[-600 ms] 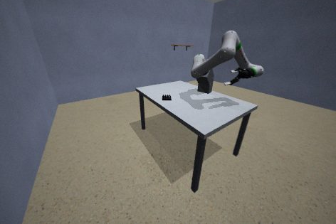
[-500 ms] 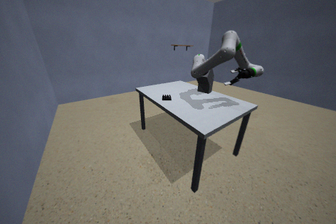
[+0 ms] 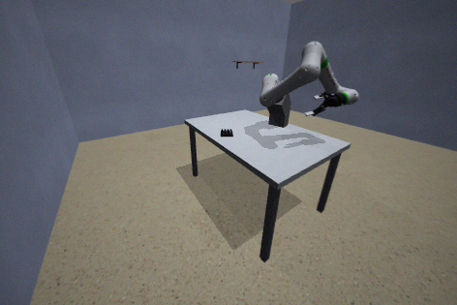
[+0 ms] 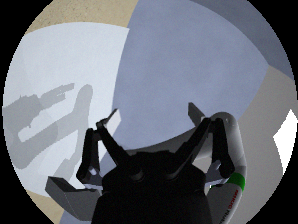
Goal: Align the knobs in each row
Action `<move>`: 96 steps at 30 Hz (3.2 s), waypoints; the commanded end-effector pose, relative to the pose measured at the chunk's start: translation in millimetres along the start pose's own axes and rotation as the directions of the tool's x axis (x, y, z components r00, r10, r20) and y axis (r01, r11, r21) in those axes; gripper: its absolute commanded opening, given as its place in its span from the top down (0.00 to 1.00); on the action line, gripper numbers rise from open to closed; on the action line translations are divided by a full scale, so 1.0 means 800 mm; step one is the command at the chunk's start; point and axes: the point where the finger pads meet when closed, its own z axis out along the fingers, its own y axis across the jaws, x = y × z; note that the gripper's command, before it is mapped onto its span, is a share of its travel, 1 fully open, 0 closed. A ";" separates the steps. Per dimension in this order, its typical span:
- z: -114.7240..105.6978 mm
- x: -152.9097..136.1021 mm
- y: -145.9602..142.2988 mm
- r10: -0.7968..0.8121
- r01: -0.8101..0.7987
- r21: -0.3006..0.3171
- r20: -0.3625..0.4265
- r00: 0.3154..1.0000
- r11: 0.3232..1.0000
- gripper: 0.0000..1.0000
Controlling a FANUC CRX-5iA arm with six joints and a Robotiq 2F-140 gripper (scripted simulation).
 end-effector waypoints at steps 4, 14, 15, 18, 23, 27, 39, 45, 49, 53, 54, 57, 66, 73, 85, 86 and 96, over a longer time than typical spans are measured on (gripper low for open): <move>0.005 0.000 -0.003 -0.008 0.008 0.010 0.011 1.000 1.000 0.00; 0.091 -0.003 -0.056 -0.158 0.121 0.190 0.191 0.969 0.974 0.00; 0.091 -0.003 -0.056 -0.158 0.121 0.190 0.191 0.969 0.974 0.00; 0.123 -0.009 -0.079 -0.220 0.148 0.273 0.254 0.942 0.951 0.00; 0.163 -0.021 -0.108 -0.299 0.164 0.382 0.325 0.897 0.909 0.00; 0.195 -0.034 -0.133 -0.365 0.159 0.477 0.376 0.852 0.864 0.00; 0.271 -0.081 -0.198 -0.527 0.052 0.712 0.467 0.710 0.701 0.00; 0.304 -0.108 -0.229 -0.593 -0.054 0.798 0.489 0.639 0.600 0.00; 0.318 -0.121 -0.243 -0.621 -0.116 0.829 0.495 0.608 0.547 0.00; 0.340 -0.141 -0.262 -0.654 -0.219 0.857 0.501 0.566 0.467 0.00; 0.344 -0.145 -0.266 -0.660 -0.242 0.860 0.502 0.558 0.450 0.00; 0.358 -0.158 -0.277 -0.676 -0.315 0.863 0.506 0.535 0.396 0.00; 0.395 -0.190 -0.302 -0.697 -0.512 0.821 0.522 0.491 0.254 0.00; 0.436 -0.218 -0.318 -0.688 -0.679 0.723 0.558 0.464 0.128 0.00; 0.518 -0.267 -0.325 -0.611 -0.868 0.493 0.672 0.419 -0.052 0.00; 0.525 -0.271 -0.325 -0.602 -0.877 0.476 0.682 0.414 -0.064 0.00; 0.606 -0.324 -0.310 -0.475 -0.940 0.289 0.811 0.342 -0.184 0.00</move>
